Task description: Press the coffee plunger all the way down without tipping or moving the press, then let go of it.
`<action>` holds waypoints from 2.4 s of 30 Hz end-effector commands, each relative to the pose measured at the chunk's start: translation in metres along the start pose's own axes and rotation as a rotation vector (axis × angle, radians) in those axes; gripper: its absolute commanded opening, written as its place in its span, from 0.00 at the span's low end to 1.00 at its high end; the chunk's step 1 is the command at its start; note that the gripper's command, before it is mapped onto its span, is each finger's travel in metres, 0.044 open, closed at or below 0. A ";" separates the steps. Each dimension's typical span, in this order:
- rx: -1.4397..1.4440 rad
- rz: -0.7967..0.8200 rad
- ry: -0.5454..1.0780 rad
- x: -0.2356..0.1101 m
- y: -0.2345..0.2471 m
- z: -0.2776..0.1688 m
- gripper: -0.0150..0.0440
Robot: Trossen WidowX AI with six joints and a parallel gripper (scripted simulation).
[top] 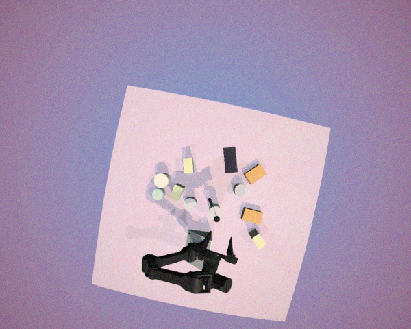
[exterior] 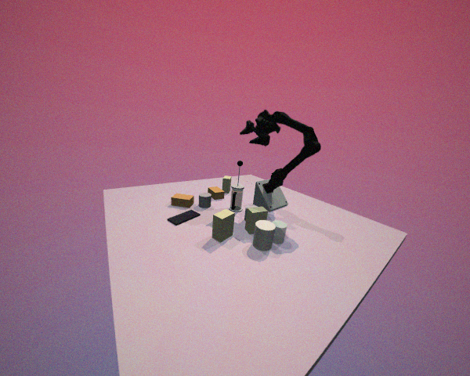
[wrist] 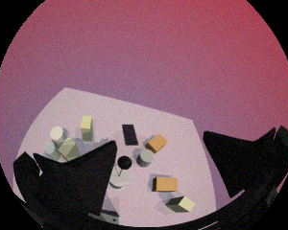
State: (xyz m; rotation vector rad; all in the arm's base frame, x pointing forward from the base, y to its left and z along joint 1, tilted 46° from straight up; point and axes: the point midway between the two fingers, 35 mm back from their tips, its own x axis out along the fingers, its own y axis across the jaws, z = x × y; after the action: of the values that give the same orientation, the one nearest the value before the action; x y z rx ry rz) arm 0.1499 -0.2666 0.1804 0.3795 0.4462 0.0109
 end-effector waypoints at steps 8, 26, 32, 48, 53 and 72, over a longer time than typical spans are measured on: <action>0.447 0.050 0.121 0.039 0.059 -0.077 1.00; 0.441 0.055 0.124 0.060 0.063 -0.083 1.00; 0.441 0.056 0.122 0.069 0.064 -0.084 1.00; 0.441 0.061 0.117 0.082 0.067 -0.084 0.73; 0.441 0.061 0.117 0.082 0.067 -0.084 0.51; 0.440 0.060 0.119 0.088 0.069 -0.092 0.46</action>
State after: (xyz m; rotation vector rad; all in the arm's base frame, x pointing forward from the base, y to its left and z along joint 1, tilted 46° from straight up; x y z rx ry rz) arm 0.1943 -0.1657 0.0978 0.8284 0.5443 -0.0080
